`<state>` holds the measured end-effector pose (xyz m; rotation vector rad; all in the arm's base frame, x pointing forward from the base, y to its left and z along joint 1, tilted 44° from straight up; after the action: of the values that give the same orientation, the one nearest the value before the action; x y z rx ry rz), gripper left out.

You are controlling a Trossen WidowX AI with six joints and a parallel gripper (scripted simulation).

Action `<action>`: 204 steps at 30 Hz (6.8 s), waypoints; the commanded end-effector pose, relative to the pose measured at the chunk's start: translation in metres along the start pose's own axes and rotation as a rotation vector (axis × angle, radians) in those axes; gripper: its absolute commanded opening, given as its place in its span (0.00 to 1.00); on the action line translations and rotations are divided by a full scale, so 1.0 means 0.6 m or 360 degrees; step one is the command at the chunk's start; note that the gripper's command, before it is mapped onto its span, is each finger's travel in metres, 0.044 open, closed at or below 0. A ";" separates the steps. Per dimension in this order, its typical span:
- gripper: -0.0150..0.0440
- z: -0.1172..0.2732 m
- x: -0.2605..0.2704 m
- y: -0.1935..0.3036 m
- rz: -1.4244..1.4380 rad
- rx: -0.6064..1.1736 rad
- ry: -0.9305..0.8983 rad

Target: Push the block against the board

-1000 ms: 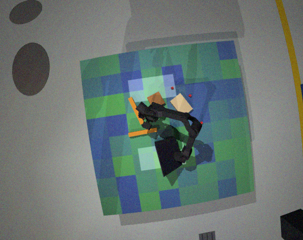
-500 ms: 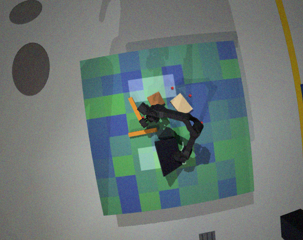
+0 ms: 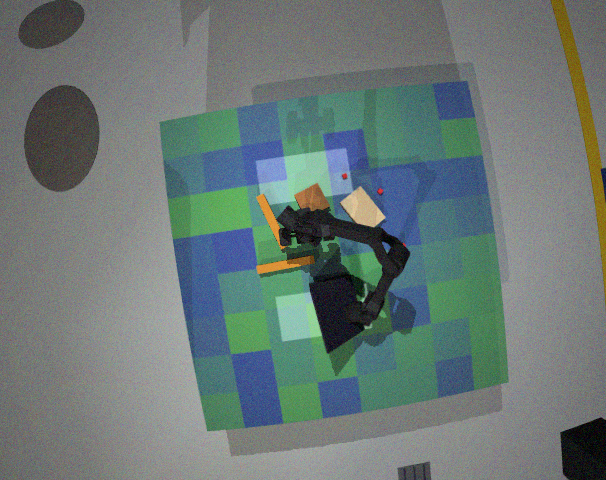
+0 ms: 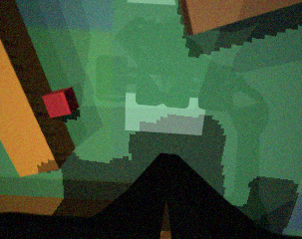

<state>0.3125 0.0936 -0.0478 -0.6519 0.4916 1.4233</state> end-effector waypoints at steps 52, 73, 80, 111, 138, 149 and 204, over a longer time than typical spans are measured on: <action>0.25 -0.094 0.009 0.040 -0.1339 0.0004 0.0006; 0.25 -0.093 0.054 0.078 -0.1338 0.0007 0.0002; 0.25 -0.094 0.065 0.089 -0.1338 0.0007 0.0003; 0.25 -0.095 0.009 0.035 -0.1340 0.0002 0.0010; 0.25 -0.001 -0.195 -0.096 -0.1450 0.0034 -0.0073; 0.25 0.000 -0.462 -0.120 -0.1581 0.0000 -0.0016; 0.25 -0.090 -0.466 -0.063 -0.1615 -0.0012 0.0028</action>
<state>0.3338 -0.1563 0.1193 -0.7838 0.0878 0.4455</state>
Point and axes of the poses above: the point midway between the two fingers, 35 mm back from their tips, its own z axis back along the fingers, its own x axis across the jaws, y = z × x, the point moved 1 cm from there along z, back along the fingers
